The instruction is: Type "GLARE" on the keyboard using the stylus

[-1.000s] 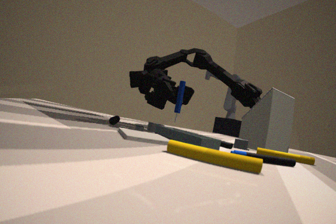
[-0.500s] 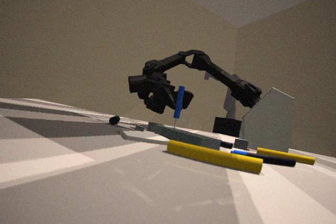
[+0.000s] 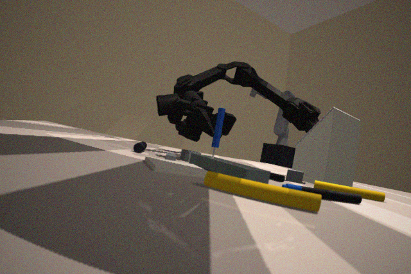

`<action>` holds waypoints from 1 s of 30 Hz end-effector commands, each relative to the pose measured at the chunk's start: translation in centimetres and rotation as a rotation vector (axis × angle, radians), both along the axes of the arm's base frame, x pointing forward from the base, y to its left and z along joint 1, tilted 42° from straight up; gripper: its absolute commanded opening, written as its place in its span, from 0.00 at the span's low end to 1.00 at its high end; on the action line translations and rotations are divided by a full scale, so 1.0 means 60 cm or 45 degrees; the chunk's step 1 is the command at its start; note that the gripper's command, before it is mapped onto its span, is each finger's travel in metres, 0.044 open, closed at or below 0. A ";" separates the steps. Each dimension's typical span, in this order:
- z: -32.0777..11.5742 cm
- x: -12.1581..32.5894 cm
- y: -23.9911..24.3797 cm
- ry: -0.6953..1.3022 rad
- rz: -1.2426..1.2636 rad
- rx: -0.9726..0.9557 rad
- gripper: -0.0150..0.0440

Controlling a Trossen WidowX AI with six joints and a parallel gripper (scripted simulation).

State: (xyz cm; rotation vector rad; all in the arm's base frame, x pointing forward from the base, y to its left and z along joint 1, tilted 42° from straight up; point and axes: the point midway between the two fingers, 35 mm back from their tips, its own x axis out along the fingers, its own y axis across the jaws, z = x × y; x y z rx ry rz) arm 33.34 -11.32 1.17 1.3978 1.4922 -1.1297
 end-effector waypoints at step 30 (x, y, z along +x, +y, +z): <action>-0.016 -0.001 -0.016 -0.003 0.006 -0.006 0.39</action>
